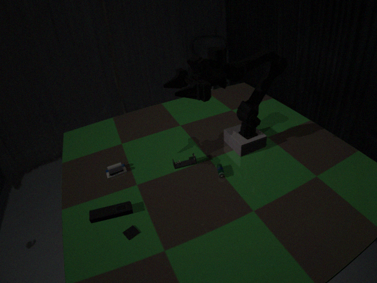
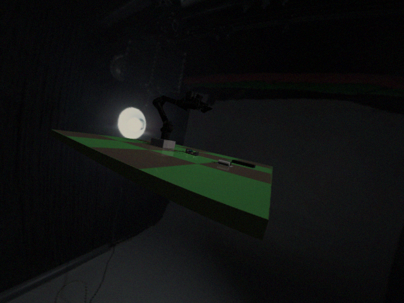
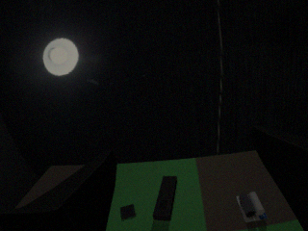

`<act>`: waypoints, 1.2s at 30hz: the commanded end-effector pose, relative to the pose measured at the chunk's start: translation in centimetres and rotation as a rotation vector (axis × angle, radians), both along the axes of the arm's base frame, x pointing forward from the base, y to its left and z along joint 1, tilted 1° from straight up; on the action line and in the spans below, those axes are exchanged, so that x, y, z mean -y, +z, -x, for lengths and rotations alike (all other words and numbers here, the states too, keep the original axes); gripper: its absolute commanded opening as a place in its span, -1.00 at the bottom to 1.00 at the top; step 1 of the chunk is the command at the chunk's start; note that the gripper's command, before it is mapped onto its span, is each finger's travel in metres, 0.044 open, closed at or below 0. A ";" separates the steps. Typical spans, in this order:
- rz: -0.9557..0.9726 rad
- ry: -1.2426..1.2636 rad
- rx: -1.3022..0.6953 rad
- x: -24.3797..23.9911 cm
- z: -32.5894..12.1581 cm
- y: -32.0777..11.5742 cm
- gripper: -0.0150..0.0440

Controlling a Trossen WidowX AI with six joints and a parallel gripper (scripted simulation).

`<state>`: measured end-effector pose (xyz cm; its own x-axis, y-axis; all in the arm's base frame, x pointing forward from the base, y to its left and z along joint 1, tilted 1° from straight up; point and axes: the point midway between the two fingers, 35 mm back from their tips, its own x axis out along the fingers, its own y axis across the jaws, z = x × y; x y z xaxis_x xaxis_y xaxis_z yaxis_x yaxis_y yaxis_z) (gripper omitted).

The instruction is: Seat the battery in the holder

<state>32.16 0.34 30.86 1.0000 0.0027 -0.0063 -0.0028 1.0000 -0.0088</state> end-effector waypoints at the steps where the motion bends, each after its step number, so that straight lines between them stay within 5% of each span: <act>1: -0.016 0.002 -0.011 -0.1 -0.1 -0.3 0.78; 6: -0.427 -0.003 -0.310 -2.2 -1.4 -7.1 0.33; 14: -0.976 -0.256 -0.735 -5.2 0.0 -16.5 0.31; 26: -1.393 -0.859 -1.023 -7.4 5.1 -24.3 0.31; 36: -1.534 -1.523 -0.981 -7.9 10.7 -28.1 0.31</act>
